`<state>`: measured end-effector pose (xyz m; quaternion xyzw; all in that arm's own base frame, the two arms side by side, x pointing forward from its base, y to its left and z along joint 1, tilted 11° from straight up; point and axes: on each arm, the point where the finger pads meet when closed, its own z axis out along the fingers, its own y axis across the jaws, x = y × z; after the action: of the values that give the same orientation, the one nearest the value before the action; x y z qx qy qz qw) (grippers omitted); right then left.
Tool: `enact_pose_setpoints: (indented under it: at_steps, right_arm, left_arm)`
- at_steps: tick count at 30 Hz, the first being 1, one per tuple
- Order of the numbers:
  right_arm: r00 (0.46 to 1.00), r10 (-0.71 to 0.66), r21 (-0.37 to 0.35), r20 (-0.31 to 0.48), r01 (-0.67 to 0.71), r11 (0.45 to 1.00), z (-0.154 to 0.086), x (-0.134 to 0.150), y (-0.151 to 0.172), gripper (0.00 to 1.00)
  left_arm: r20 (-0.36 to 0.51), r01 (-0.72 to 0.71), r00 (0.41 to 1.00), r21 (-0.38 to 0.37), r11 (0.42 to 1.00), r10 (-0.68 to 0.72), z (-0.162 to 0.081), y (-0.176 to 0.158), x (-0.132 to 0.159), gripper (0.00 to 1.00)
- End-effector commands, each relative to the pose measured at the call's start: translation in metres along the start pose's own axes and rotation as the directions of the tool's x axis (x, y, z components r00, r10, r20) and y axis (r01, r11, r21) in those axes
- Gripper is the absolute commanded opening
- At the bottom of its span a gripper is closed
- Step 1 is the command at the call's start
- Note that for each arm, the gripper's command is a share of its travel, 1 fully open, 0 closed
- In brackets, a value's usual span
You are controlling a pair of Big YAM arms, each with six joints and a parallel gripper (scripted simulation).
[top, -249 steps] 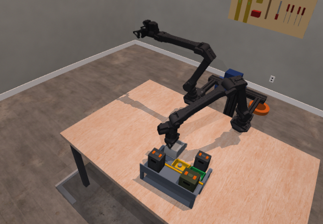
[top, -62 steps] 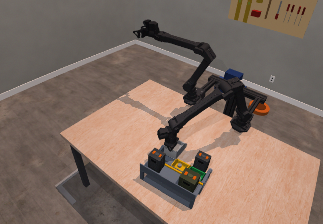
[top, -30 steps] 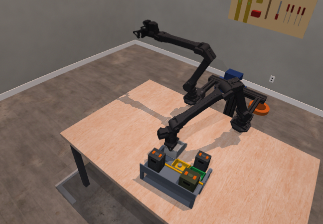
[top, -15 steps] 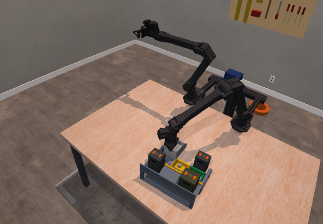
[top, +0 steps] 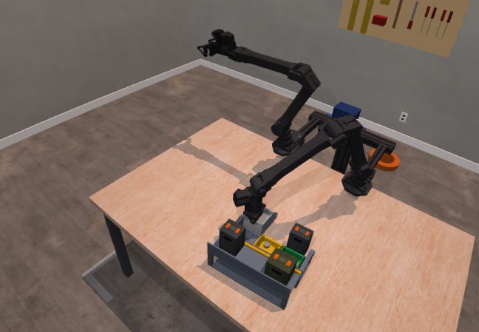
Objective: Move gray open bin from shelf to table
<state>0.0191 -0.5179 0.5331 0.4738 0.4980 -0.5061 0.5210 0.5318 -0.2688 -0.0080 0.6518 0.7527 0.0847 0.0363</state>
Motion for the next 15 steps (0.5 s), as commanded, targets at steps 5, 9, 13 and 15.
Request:
enact_pose_setpoints:
  at_steps: [5,9,13,15]
  right_arm:
    - [0.999,0.009,0.015,0.03,-0.01,1.0,-0.0063,-0.011,-0.0068,1.0]
    - [0.999,0.009,0.015,0.03,-0.01,1.0,-0.0063,-0.011,-0.0068,1.0]
    - [0.999,0.009,0.015,0.03,-0.01,1.0,-0.0063,-0.011,-0.0068,1.0]
    - [0.999,0.009,0.015,0.03,-0.01,1.0,-0.0063,-0.011,-0.0068,1.0]
  left_arm:
    - [0.013,-0.003,1.0,-0.013,1.0,0.003,-0.0029,0.0117,-0.0016,0.1]
    - [0.013,-0.003,1.0,-0.013,1.0,0.003,-0.003,0.0118,-0.0016,0.1]
    - [0.013,-0.003,1.0,-0.013,1.0,0.003,-0.0033,0.0121,-0.0017,0.1]
    - [0.013,-0.003,1.0,-0.013,1.0,0.003,-0.0034,0.0122,-0.0018,0.09]
